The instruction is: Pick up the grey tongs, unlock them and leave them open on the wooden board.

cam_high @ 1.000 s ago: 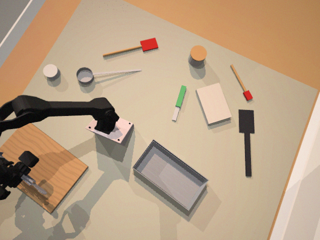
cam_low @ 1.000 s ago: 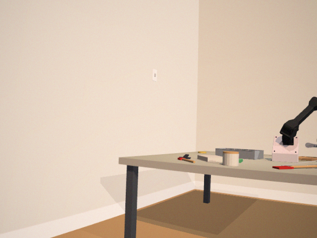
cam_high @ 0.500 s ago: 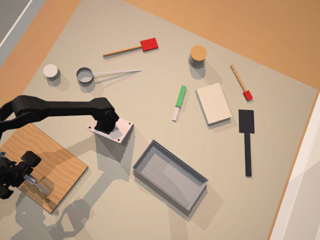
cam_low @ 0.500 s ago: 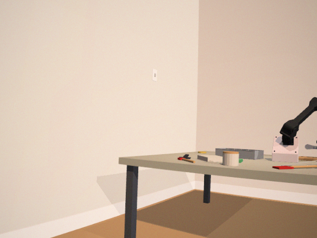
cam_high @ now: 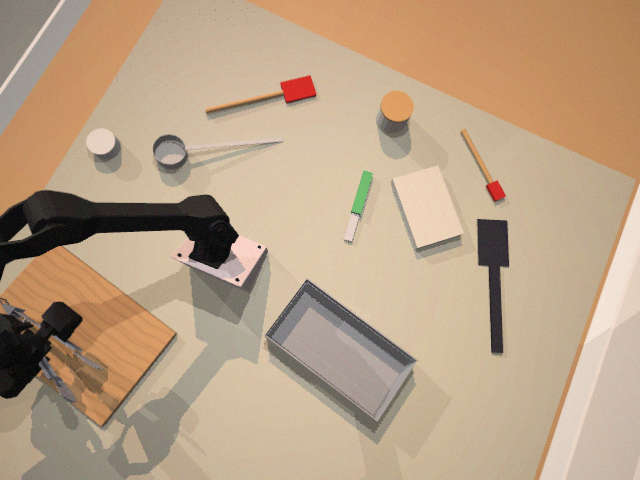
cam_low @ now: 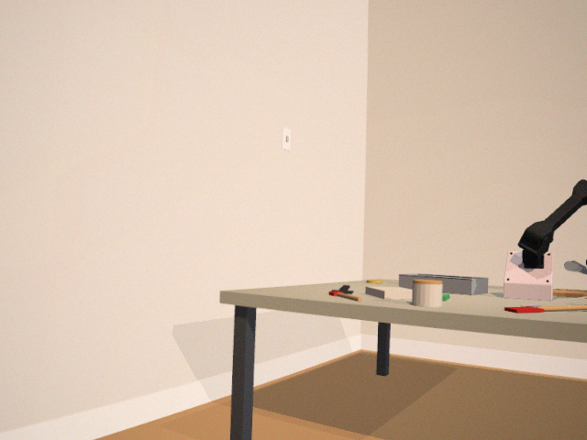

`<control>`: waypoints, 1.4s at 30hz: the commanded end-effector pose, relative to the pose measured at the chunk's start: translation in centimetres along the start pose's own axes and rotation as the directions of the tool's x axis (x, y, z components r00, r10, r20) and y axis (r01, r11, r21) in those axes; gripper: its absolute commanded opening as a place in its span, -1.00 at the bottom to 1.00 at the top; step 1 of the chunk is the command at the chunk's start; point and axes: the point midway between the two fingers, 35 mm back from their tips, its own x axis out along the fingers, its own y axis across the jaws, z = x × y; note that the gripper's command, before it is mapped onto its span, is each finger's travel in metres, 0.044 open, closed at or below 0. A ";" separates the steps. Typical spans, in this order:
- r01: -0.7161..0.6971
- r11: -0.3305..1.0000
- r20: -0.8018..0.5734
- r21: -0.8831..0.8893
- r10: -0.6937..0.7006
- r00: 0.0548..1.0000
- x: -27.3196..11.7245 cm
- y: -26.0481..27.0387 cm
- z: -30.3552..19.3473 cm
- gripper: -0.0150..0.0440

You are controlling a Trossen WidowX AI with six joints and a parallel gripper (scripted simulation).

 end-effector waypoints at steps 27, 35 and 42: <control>-0.086 0.996 0.059 0.033 0.084 0.995 -11.1 -0.4 14.7 1.00; -0.086 0.996 0.059 0.032 0.084 0.995 -11.1 -0.5 14.7 1.00; -0.086 0.996 0.059 0.032 0.084 0.995 -11.1 -0.5 14.7 1.00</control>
